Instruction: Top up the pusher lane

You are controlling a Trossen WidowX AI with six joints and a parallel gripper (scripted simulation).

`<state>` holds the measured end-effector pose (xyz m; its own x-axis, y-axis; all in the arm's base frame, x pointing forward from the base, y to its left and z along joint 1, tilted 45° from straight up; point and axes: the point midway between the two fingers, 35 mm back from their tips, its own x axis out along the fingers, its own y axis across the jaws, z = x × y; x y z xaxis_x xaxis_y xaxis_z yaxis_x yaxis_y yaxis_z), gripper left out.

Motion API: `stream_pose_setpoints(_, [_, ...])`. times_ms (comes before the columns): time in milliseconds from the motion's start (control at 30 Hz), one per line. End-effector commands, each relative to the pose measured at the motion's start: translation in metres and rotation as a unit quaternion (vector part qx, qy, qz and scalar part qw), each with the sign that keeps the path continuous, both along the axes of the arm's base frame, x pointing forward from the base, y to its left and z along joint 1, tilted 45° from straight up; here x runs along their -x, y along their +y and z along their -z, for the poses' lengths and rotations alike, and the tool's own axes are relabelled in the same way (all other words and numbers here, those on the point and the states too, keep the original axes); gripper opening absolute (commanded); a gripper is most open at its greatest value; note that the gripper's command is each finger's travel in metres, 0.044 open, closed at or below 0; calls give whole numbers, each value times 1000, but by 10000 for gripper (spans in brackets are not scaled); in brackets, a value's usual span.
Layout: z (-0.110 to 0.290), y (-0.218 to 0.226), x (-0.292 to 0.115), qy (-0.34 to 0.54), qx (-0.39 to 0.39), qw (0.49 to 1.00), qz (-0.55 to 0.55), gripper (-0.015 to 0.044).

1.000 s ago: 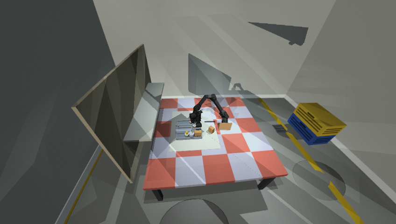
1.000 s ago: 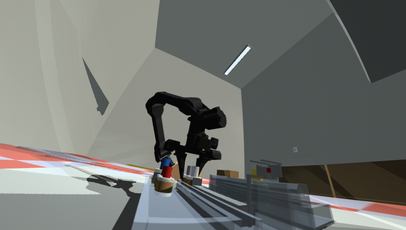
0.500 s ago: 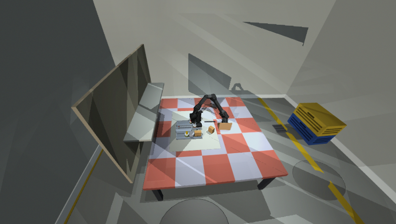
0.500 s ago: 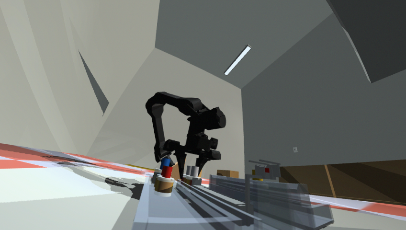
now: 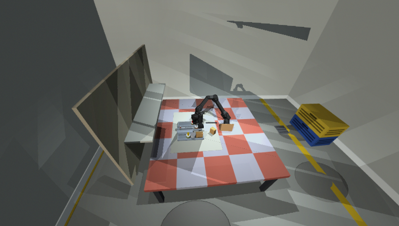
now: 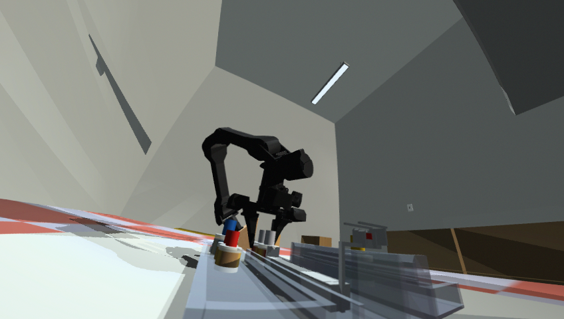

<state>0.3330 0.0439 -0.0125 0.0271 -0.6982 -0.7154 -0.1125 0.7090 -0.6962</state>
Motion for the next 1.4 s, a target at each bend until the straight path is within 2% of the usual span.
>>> stream_pose_setpoints(0, [0, -1, -2, -7, 2, 1000, 1, 0])
stream_pose_setpoints(967, [0, 0, 4, -7, 2, 1000, 1, 0])
stream_pose_setpoints(1333, [0, 0, 3, -7, 2, 1000, 1, 289])
stream_pose_setpoints(1367, [0, 0, 3, -7, 2, 1000, 1, 293])
